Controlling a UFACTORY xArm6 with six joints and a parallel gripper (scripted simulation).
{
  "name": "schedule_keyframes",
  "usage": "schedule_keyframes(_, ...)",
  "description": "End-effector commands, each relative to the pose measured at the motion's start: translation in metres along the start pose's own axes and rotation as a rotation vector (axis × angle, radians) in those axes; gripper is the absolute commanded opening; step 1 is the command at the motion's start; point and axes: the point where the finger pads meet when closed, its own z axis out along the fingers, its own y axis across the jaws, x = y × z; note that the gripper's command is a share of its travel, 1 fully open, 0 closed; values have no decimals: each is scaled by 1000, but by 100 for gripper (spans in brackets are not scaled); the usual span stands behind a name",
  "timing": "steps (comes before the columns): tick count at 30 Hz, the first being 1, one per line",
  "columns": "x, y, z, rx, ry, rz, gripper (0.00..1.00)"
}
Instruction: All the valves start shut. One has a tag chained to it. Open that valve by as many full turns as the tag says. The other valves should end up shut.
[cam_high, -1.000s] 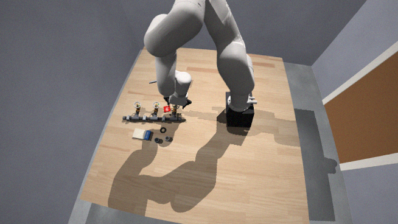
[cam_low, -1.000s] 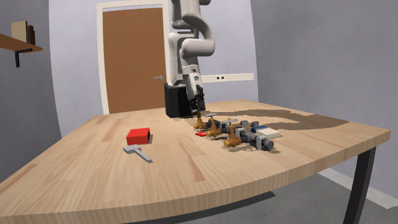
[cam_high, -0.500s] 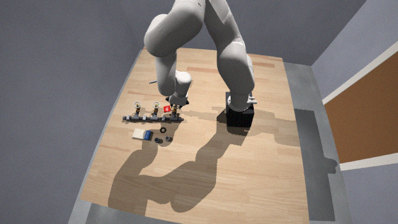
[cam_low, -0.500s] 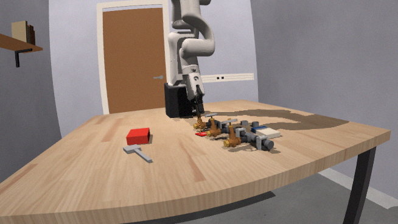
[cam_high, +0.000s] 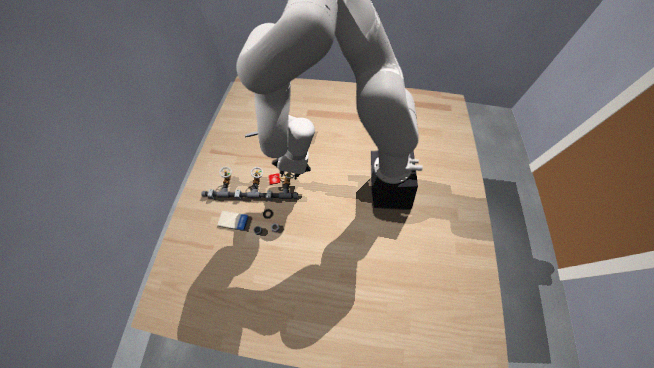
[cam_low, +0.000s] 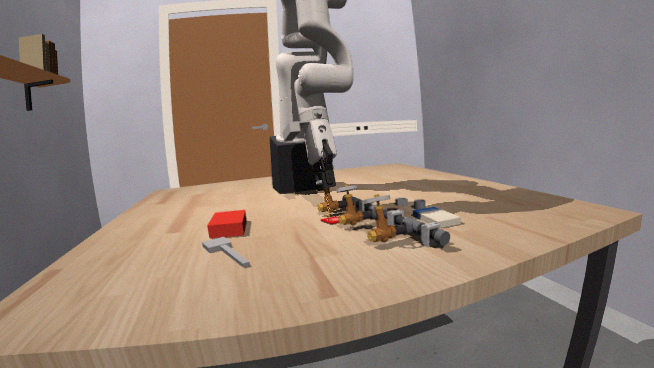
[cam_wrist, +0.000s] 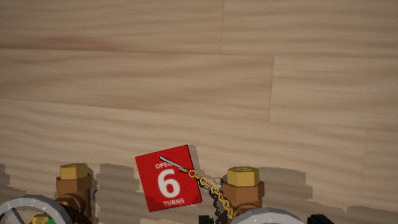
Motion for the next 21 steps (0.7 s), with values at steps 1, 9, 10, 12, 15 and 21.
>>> schedule_keyframes(1, 0, -1, 0, 2, 0, -3, 0)
schedule_keyframes(9, 0, -1, 0, 2, 0, -76, 0)
schedule_keyframes(10, 0, -1, 0, 2, 0, -95, 0)
schedule_keyframes(12, 0, -1, 0, 2, 0, -95, 0)
schedule_keyframes(15, 0, -1, 0, 2, 0, -166, 0)
schedule_keyframes(21, 0, -1, 0, 2, 0, -379, 0)
